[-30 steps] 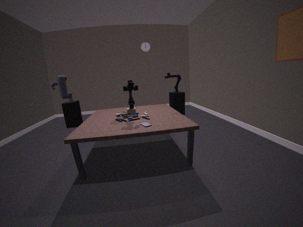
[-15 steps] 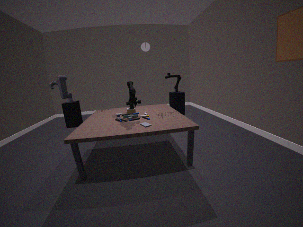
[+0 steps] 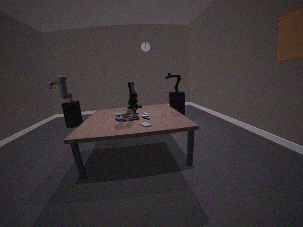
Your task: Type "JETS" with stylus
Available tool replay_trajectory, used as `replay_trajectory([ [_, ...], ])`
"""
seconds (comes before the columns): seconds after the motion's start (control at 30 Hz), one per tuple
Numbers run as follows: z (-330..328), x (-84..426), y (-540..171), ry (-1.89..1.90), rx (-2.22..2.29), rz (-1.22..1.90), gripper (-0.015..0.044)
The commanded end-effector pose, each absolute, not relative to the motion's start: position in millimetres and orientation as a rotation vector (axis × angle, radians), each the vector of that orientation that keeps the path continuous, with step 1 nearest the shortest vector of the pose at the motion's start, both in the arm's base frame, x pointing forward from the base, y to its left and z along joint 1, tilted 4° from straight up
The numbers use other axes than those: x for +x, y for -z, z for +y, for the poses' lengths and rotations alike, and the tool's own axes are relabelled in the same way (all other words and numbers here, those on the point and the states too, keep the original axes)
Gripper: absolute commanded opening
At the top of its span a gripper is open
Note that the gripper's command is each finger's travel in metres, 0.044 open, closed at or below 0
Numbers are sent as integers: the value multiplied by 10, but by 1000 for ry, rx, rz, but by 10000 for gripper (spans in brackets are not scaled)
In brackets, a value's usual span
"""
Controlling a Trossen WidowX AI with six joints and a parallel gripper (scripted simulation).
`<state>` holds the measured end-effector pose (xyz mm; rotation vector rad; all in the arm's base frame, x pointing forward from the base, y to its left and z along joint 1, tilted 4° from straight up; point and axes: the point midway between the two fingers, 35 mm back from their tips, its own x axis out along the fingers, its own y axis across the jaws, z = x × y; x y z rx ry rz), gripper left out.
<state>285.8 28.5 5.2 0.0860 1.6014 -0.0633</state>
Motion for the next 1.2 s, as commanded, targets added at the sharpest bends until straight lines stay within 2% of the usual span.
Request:
replay_trajectory([
  [0.0,292,2846,-41,65,91,1613,0],
  [0.23,-320,2788,-33,69,87,1613,0],
  [0.63,-360,2784,-33,69,87,1613,0],
  [0.83,-952,2725,-29,73,83,1613,0],
  [1.17,-972,2720,-29,73,83,1613,0],
])
